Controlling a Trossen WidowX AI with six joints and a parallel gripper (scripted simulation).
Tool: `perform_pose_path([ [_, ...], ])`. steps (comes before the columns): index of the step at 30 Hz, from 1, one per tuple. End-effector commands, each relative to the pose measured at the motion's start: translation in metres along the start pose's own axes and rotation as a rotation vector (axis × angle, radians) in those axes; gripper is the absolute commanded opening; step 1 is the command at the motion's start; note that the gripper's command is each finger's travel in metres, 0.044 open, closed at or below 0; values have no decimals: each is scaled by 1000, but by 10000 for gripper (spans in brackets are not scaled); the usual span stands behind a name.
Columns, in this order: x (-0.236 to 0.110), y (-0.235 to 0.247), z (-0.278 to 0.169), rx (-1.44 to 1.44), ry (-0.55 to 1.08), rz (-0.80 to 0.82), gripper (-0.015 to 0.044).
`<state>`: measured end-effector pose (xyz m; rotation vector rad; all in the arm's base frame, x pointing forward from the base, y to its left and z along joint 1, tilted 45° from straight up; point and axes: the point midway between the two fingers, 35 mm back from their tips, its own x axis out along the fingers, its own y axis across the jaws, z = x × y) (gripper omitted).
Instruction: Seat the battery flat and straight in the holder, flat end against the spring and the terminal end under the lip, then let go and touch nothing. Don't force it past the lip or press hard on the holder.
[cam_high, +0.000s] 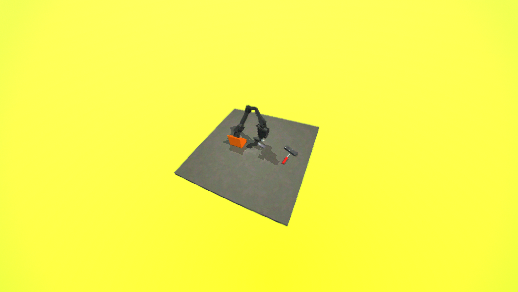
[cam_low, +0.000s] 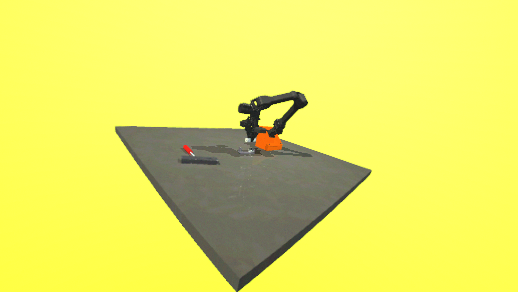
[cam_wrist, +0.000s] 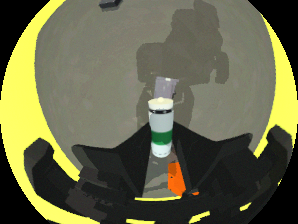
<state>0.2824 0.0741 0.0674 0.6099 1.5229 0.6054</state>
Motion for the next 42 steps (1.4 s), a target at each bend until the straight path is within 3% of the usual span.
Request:
perform_pose_path([
  [1,-2,-10,9,174,0,-2,82],
  [9,0,-9,9,176,-9,-1,82],
  [31,38,-10,15,171,-252,-40,82],
  [42,43,-10,14,171,-296,-54,82],
])
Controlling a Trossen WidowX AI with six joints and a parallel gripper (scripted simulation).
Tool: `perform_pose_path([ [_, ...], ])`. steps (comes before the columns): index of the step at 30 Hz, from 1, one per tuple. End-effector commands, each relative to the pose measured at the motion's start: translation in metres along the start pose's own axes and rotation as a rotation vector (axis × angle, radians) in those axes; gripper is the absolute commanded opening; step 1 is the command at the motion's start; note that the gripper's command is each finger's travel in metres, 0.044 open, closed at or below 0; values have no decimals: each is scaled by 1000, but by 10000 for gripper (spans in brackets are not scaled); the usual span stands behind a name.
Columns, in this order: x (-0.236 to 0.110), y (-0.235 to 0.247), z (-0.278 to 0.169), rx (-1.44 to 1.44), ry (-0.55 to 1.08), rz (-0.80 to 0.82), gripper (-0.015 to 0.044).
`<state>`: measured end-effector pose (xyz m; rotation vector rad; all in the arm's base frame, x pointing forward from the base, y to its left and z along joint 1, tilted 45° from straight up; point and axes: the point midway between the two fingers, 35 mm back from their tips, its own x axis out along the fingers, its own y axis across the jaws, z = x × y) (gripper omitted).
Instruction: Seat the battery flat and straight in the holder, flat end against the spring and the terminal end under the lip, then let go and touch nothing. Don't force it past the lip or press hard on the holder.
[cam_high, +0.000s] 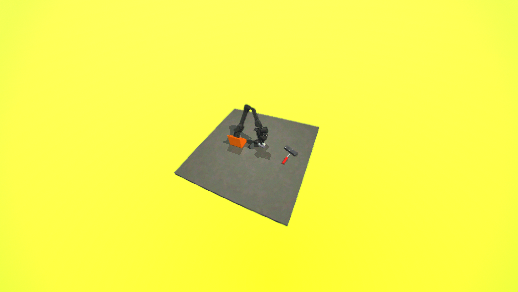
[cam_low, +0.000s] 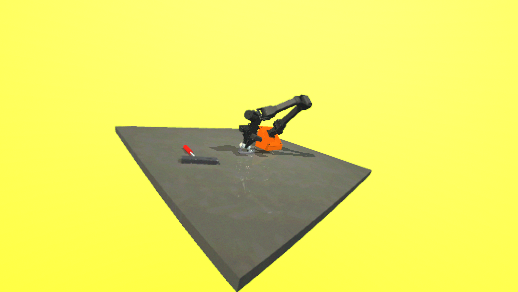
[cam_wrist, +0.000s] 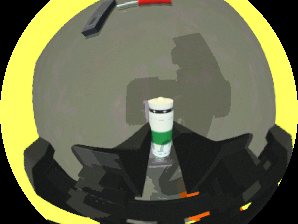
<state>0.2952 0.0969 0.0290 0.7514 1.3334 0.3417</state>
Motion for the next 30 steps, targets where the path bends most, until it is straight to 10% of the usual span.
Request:
perform_pose_path([
  [1,0,0,-1,1,-29,-6,82],
  [30,11,2,-12,15,-225,-28,82],
])
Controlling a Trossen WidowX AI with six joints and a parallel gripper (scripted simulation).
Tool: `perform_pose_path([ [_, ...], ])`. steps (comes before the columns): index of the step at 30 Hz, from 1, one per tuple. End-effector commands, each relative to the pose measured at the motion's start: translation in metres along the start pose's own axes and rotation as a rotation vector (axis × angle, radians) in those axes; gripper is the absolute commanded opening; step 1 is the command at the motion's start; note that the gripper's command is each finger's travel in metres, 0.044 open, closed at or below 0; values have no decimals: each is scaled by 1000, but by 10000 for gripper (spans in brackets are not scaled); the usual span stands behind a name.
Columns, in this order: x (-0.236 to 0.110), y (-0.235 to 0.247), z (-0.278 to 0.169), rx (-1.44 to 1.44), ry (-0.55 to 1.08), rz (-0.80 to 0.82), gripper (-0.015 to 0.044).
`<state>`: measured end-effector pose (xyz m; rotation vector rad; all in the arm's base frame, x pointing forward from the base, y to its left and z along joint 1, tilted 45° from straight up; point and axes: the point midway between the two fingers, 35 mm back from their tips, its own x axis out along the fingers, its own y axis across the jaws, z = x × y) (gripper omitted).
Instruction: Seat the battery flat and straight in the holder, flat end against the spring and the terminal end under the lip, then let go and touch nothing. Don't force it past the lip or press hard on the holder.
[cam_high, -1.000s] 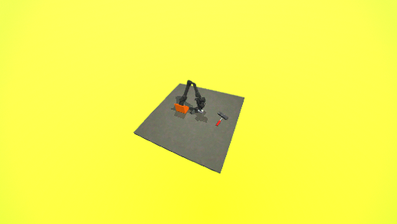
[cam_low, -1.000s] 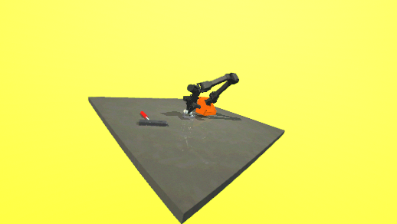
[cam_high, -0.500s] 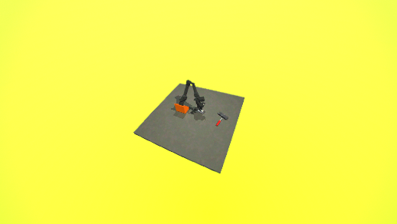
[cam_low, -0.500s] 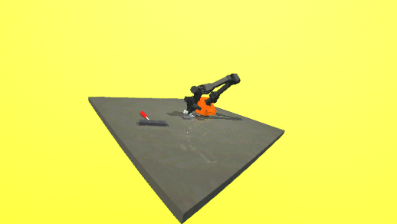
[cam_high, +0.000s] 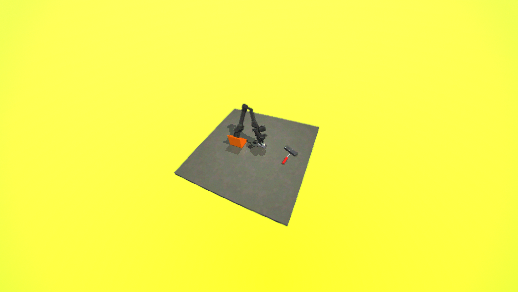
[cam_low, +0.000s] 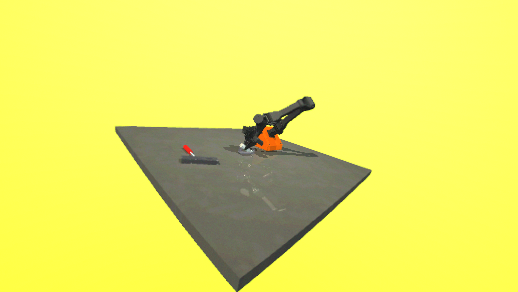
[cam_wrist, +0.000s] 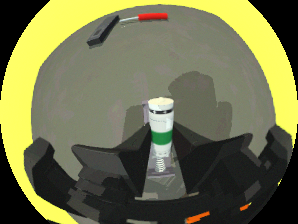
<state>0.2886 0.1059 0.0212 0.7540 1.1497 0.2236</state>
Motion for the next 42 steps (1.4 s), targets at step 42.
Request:
perform_pose_path([
  [42,-2,1,-21,-10,79,-39,82],
])
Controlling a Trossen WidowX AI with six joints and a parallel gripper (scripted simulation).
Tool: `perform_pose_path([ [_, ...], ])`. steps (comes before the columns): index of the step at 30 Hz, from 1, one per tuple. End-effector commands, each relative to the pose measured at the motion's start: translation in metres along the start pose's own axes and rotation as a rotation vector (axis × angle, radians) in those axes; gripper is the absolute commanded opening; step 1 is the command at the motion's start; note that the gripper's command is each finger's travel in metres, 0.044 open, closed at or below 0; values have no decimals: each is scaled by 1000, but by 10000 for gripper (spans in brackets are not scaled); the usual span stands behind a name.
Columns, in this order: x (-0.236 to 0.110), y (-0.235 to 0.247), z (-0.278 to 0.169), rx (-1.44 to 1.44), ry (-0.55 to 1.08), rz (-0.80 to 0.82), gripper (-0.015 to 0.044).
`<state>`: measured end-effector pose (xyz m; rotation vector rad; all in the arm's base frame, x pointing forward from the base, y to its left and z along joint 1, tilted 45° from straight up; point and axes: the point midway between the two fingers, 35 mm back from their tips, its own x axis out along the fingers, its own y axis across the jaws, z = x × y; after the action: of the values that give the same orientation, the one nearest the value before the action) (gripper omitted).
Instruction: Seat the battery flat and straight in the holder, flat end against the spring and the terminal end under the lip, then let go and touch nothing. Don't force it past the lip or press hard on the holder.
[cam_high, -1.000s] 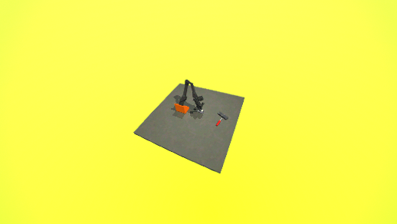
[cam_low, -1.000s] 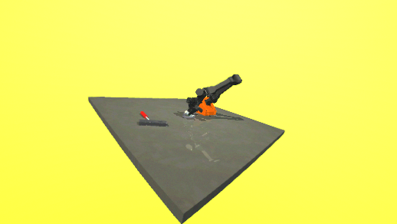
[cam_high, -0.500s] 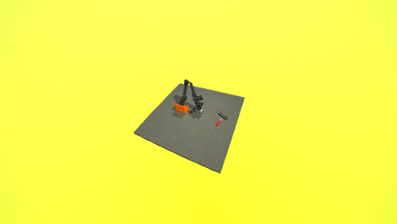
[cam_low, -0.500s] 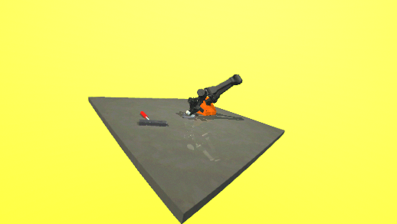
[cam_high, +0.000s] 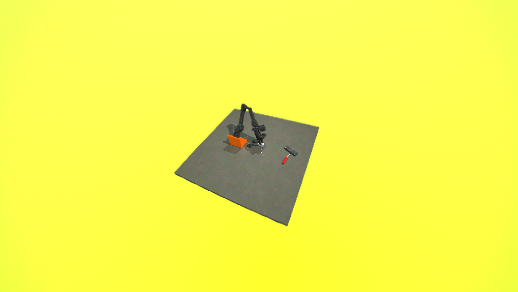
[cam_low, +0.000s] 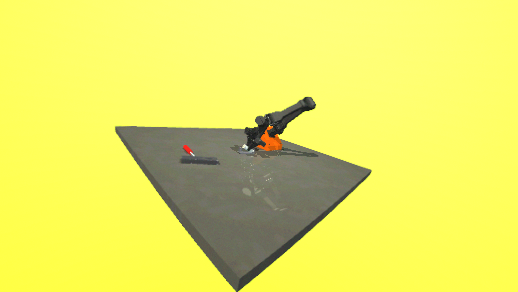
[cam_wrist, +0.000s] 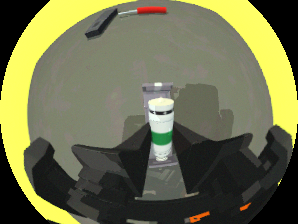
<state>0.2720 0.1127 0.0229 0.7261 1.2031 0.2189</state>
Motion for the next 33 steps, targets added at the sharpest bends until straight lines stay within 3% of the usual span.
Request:
perform_pose_path([
  [1,3,-2,-3,-4,39,-8,82],
  [33,10,-2,0,-33,228,-43,82],
])
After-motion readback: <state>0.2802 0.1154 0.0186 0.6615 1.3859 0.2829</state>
